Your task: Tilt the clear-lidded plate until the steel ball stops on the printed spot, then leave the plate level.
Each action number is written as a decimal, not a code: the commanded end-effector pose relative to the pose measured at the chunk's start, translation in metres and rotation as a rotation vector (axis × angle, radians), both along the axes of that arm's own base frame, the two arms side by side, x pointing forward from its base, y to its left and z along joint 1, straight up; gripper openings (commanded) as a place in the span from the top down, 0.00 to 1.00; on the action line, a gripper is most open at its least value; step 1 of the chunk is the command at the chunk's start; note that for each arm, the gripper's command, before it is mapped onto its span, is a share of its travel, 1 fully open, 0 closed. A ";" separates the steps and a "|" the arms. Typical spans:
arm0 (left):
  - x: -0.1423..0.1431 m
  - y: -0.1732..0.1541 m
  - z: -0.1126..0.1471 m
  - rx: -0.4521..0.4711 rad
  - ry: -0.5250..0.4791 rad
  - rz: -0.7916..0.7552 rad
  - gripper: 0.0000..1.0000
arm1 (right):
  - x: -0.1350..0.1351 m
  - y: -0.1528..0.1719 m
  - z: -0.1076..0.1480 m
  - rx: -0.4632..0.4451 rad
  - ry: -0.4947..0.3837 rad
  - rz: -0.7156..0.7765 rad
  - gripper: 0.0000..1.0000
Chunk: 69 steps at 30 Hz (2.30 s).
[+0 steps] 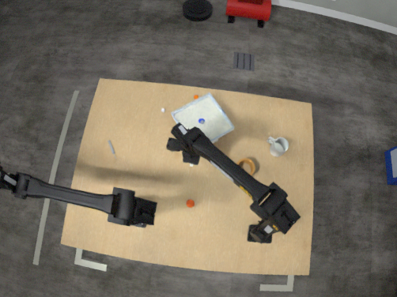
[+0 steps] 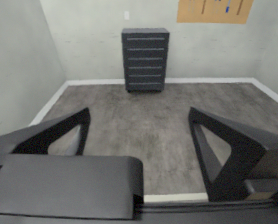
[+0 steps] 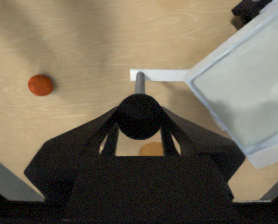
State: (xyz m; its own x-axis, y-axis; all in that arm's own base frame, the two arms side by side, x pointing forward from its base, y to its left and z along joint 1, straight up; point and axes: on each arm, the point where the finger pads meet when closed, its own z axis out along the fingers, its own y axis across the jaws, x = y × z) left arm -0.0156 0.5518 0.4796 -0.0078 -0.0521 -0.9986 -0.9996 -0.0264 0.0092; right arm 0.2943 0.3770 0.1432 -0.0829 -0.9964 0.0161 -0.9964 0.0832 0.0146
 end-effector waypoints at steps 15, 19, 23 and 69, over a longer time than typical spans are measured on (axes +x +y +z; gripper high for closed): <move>-0.008 -0.007 0.021 0.052 -0.007 0.018 0.00 | 0.017 0.009 0.022 0.052 -0.049 -0.016 1.00; -0.008 -0.007 0.021 0.052 -0.007 0.018 0.00 | 0.018 0.009 0.023 0.050 -0.048 -0.015 1.00; -0.008 -0.007 0.021 0.052 -0.007 0.018 0.00 | 0.018 0.009 0.025 0.052 -0.049 -0.014 1.00; -0.008 -0.007 0.021 0.052 -0.007 0.018 0.00 | 0.016 0.025 0.020 0.055 -0.051 -0.008 1.00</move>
State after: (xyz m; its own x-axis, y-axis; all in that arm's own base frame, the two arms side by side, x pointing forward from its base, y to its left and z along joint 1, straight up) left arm -0.0156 0.5518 0.4796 -0.0078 -0.0521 -0.9986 -0.9996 -0.0264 0.0092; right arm 0.2940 0.3765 0.1426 -0.0834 -0.9964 0.0127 -0.9964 0.0836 0.0131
